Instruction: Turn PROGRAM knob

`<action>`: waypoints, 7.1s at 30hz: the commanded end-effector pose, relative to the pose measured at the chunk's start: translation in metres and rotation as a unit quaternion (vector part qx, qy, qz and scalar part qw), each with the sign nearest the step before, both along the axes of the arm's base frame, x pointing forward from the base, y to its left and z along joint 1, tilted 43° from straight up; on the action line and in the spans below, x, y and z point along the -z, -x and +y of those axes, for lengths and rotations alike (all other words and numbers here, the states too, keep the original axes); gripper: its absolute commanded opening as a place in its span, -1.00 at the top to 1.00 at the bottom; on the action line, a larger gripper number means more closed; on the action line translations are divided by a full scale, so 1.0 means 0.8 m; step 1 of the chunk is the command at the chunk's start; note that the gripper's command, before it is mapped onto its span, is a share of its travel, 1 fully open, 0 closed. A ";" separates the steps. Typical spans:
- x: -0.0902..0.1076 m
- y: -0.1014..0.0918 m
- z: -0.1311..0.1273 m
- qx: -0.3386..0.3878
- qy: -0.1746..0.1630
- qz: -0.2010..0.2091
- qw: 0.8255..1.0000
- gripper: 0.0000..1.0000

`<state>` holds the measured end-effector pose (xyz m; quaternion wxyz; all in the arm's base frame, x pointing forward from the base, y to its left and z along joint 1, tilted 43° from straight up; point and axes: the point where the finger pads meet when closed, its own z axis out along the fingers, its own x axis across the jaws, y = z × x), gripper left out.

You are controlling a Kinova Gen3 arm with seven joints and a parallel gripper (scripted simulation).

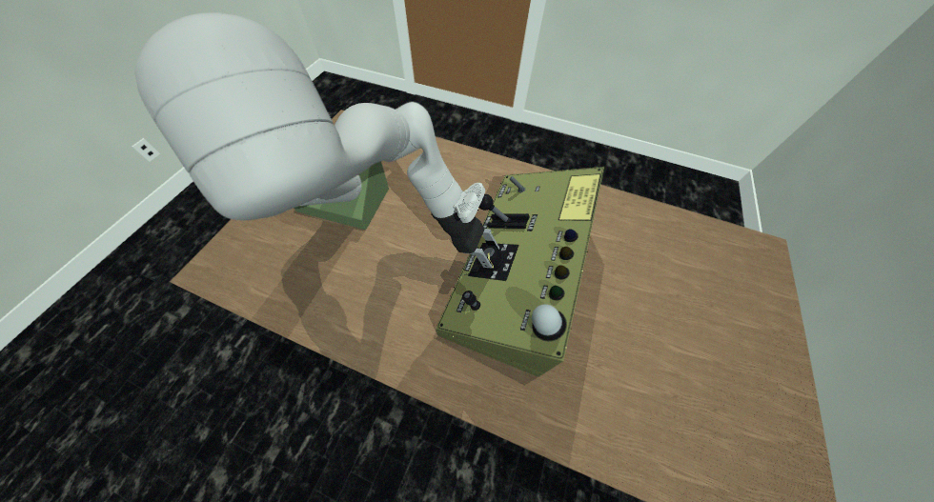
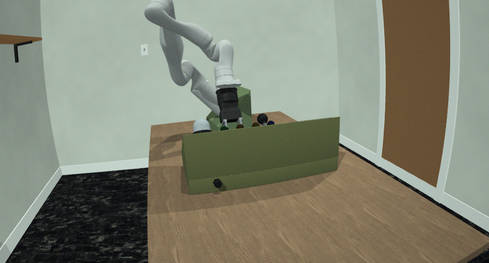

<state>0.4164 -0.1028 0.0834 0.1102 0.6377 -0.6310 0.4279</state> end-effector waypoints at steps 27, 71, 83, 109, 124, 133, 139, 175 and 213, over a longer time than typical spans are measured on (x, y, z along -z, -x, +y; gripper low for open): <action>0.000 -0.001 0.001 -0.024 0.015 0.026 0.999 1.00; 0.000 -0.001 0.001 -0.270 0.180 0.301 0.897 1.00; 0.000 -0.001 0.001 -0.336 0.224 0.373 0.835 1.00; 0.000 -0.001 0.001 -0.427 0.285 0.476 0.714 1.00; 0.000 -0.001 0.001 -0.442 0.295 0.492 0.690 1.00; 0.000 -0.001 0.001 -0.443 0.295 0.493 0.688 1.00; 0.000 -0.001 0.001 -0.443 0.295 0.493 0.688 1.00; 0.000 -0.001 0.001 -0.443 0.295 0.493 0.688 -1.00; -0.040 0.026 0.045 -0.443 0.295 0.493 0.688 -1.00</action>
